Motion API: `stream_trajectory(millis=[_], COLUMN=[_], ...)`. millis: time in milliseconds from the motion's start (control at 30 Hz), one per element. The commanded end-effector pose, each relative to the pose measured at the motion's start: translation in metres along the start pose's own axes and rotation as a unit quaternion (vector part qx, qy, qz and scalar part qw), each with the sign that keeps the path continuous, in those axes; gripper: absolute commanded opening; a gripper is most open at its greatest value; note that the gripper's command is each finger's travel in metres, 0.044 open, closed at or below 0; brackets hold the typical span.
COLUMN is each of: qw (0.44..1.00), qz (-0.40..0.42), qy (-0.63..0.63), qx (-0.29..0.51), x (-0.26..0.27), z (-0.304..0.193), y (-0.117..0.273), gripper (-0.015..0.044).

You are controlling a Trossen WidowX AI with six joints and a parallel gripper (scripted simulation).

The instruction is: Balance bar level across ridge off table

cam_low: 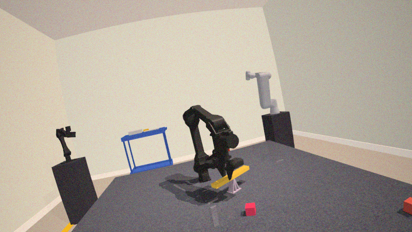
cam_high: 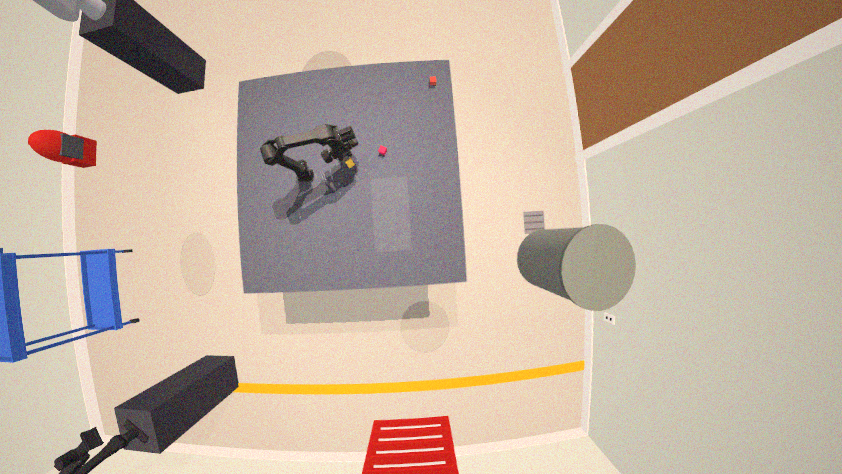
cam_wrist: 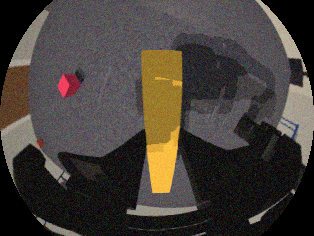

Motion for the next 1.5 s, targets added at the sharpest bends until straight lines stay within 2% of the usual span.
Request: stream_trajectory(millis=[0,500,700,733,1467], qw=[1.0,1.0,1.0,1.0,1.0], qz=[0.0,0.0,0.0,0.0,0.0], qy=[0.0,0.0,0.0,0.0,0.0], qx=[0.0,0.0,0.0,0.0,0.0], x=[0.0,0.0,0.0,0.0,0.0], z=[0.0,0.0,0.0,0.0,0.0], y=[0.0,0.0,0.0,0.0,0.0], gripper=[0.0,0.0,0.0157,0.0167,0.0169])
Point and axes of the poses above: the point midway between the two fingers, 35 mm back from their tips, its own y axis back along the fingers, its own x axis across the jaws, z = x × y, the point moved 8 cm from there along y, back along the fingers, and after that the axes turned 8 degrees about y, right-handed, at the moved point
